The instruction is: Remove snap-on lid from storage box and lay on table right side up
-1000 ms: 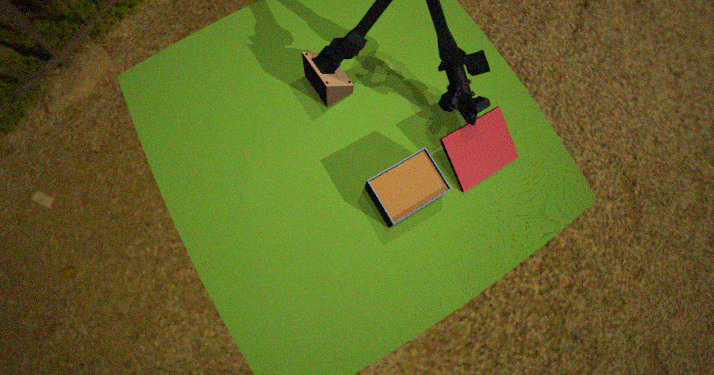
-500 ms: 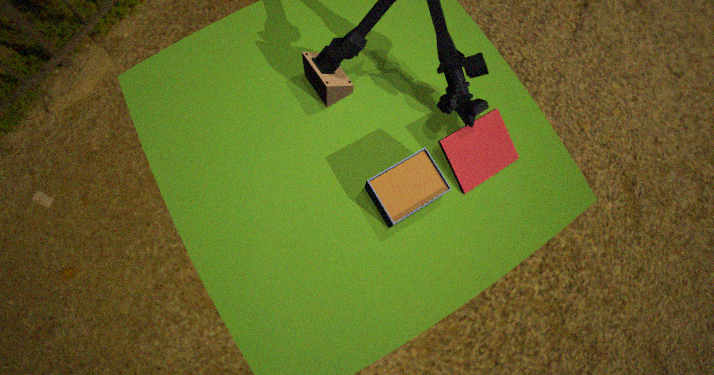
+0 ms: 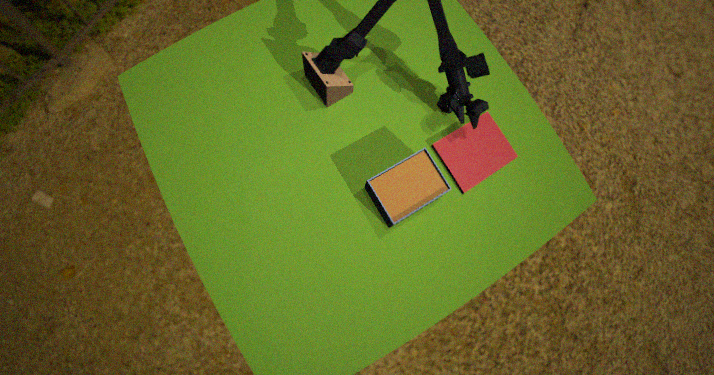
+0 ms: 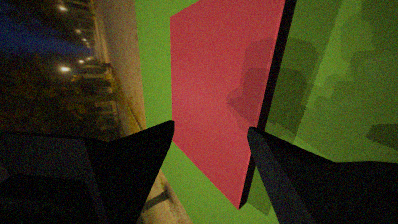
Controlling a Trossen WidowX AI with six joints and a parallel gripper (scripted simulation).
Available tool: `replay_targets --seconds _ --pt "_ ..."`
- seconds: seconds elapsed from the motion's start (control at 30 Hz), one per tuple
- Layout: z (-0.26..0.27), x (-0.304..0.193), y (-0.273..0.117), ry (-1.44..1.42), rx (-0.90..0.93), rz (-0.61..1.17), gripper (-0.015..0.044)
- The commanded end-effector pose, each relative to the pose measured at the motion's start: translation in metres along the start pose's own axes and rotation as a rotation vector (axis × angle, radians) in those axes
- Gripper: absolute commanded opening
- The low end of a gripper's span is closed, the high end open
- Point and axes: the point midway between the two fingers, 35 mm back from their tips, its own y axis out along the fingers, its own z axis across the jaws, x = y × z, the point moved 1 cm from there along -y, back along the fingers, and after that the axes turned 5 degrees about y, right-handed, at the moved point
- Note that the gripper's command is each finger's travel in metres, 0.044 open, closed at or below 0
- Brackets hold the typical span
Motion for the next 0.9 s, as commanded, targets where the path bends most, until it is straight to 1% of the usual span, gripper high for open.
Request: replay_targets --seconds 0.0,0.03,0.07,0.87 --pt "-0.006 0.002 -0.006 0.002 -0.001 0.002 0.0406" --pt "-0.007 0.002 -0.007 0.002 -0.001 0.002 0.0432" --pt "-0.009 0.002 -0.009 0.002 -0.001 0.002 0.0440" --pt "-0.039 0.005 -0.045 0.005 -0.003 0.001 0.0440"
